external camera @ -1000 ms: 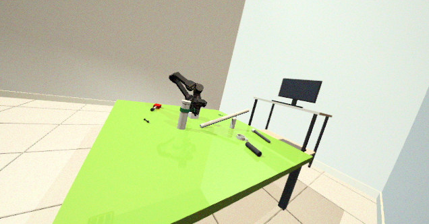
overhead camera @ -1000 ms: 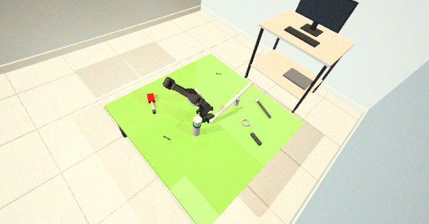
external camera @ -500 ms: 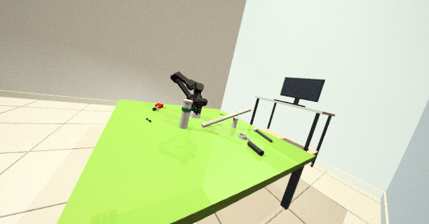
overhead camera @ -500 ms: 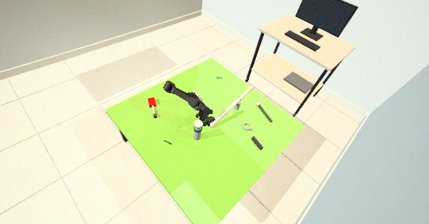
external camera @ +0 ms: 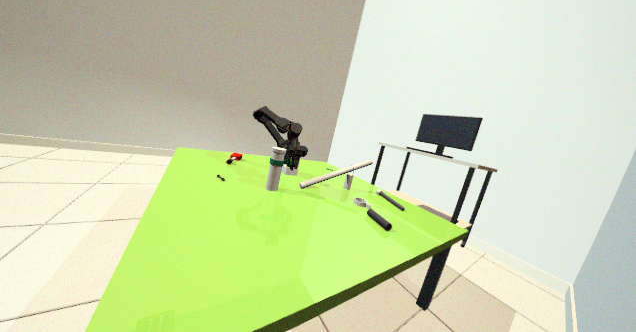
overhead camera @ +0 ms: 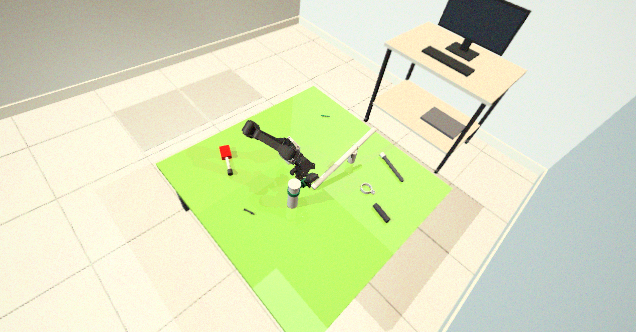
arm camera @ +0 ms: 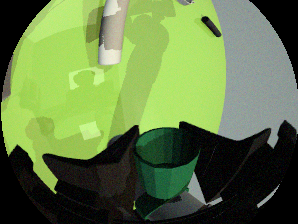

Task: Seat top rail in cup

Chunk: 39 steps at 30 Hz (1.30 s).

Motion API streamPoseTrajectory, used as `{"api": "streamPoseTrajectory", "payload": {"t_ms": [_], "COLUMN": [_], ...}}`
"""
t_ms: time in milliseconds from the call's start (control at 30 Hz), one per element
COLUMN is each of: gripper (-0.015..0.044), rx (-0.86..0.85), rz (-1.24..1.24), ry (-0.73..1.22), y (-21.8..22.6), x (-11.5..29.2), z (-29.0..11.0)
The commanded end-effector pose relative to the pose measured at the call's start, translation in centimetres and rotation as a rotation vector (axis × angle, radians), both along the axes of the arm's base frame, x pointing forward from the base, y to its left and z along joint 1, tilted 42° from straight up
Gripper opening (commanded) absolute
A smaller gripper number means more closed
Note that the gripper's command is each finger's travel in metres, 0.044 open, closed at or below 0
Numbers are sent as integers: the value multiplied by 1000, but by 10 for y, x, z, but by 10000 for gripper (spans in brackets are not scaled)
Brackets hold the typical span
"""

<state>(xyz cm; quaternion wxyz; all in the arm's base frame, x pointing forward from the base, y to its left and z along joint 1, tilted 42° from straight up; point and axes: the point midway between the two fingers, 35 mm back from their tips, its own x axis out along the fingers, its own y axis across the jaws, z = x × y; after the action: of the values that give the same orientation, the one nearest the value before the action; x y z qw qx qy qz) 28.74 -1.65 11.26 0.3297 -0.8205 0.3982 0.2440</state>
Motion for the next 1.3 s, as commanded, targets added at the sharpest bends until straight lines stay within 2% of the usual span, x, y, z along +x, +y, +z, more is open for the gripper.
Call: {"api": "streamPoseTrajectory", "payload": {"t_ms": [0, 467, 800, 1033, 1267], "gripper": [0, 0, 263, 440, 440], "rx": [6, 0, 0, 8, 10], "rz": [-17, -12, -12, -11, -7], "ry": [-16, -10, -10, -4, -1], "y": [1, 0, 1, 18, 42], "x": [2, 1, 1, 0, -4], "z": [0, 0, 0, 0, 2]}}
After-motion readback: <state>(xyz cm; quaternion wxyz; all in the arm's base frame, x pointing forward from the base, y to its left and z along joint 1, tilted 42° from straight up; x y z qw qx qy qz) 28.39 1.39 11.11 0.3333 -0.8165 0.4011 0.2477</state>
